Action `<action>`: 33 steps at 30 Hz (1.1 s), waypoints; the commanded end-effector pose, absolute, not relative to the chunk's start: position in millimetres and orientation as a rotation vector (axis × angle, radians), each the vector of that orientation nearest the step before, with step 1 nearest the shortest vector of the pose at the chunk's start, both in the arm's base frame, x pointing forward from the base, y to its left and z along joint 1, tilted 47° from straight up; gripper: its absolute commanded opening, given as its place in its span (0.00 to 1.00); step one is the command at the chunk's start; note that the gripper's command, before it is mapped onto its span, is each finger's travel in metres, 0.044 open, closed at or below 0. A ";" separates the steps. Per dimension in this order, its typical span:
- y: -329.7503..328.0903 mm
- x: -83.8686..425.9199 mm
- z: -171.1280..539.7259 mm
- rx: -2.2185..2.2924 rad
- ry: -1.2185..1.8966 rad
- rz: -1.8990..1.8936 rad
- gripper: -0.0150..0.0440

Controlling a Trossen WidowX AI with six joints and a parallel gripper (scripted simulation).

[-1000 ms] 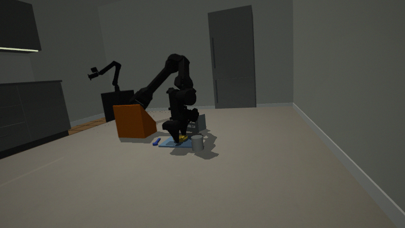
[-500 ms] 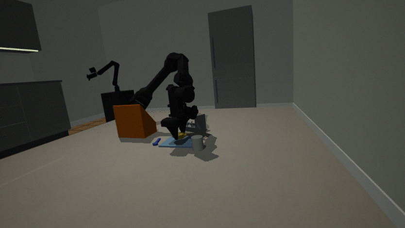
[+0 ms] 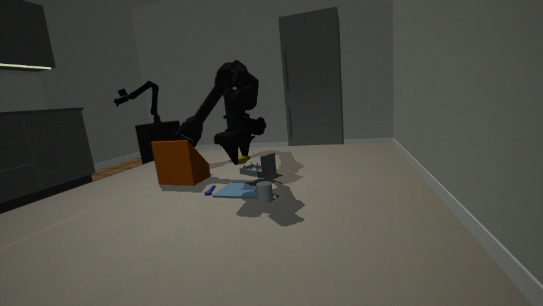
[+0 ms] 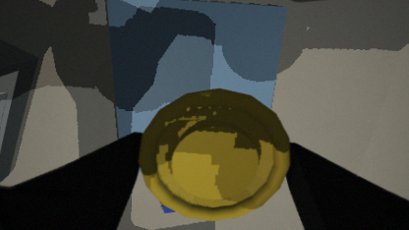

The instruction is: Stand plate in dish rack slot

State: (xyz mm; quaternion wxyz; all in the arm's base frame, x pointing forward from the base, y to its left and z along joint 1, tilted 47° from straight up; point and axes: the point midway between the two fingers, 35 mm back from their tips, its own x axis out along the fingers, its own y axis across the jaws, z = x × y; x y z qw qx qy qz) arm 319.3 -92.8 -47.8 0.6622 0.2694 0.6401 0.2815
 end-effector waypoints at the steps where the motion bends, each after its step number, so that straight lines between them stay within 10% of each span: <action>1: -107.9 321.5 -33.6 0.595 1.445 0.639 0.25; 33: -117.8 308.4 64.6 0.927 1.579 0.314 0.25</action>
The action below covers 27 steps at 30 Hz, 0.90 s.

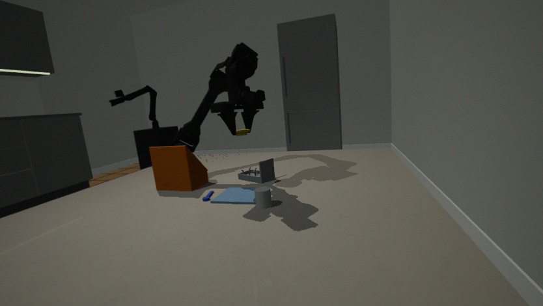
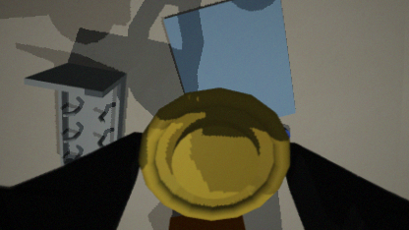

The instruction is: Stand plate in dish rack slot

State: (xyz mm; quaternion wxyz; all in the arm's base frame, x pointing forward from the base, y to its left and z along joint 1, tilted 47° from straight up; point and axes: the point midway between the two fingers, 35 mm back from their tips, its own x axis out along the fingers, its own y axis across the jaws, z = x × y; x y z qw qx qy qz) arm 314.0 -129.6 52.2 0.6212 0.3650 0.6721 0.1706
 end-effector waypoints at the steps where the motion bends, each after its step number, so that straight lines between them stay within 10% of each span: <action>1: -114.9 307.0 68.7 0.954 1.588 0.286 0.25; 27: -35.7 250.4 150.3 1.628 1.679 -0.477 0.25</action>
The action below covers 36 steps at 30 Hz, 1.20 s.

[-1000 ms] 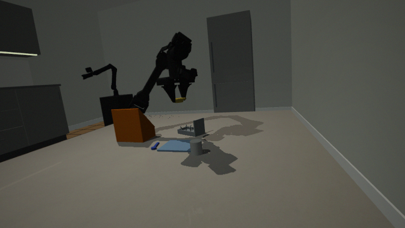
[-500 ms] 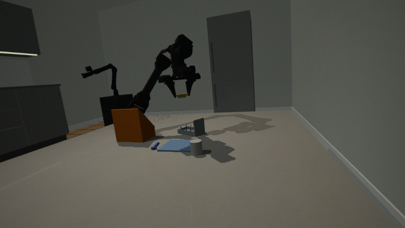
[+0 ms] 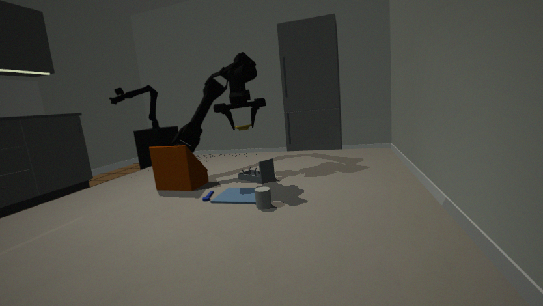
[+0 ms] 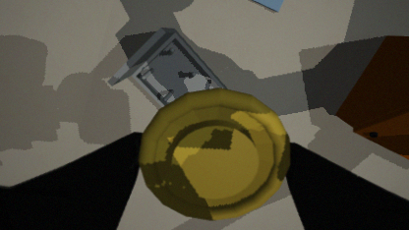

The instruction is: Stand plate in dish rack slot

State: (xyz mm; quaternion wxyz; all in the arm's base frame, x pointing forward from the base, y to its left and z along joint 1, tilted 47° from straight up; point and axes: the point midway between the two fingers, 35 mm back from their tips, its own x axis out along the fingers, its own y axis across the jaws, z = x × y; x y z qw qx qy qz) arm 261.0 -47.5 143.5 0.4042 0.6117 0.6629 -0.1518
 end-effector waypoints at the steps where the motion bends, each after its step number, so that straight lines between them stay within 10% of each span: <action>1: -32.6 247.5 152.5 1.654 1.677 -0.509 0.25; 36: 26.9 183.3 153.4 1.855 1.599 -1.131 0.25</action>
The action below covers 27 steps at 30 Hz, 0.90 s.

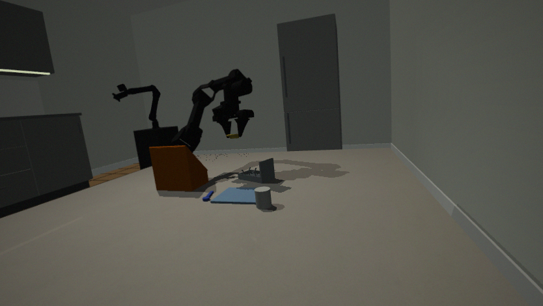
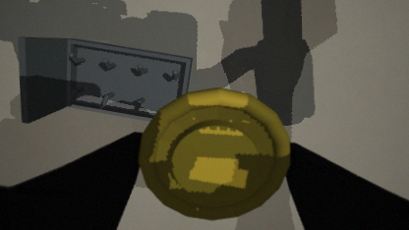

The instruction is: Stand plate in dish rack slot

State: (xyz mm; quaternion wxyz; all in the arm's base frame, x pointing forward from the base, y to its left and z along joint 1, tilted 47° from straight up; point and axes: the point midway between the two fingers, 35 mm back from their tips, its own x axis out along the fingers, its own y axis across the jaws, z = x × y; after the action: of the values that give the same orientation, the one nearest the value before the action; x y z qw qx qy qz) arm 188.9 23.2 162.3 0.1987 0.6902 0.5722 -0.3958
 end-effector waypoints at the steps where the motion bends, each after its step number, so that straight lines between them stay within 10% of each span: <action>1: 27.5 182.2 150.6 1.828 1.596 -1.138 0.25; 27: 31.8 169.6 91.5 1.231 1.380 -1.177 0.25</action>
State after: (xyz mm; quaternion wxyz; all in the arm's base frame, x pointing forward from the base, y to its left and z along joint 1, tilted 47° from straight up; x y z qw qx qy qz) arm 171.9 32.4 98.3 0.4299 0.5178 0.5689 -0.4727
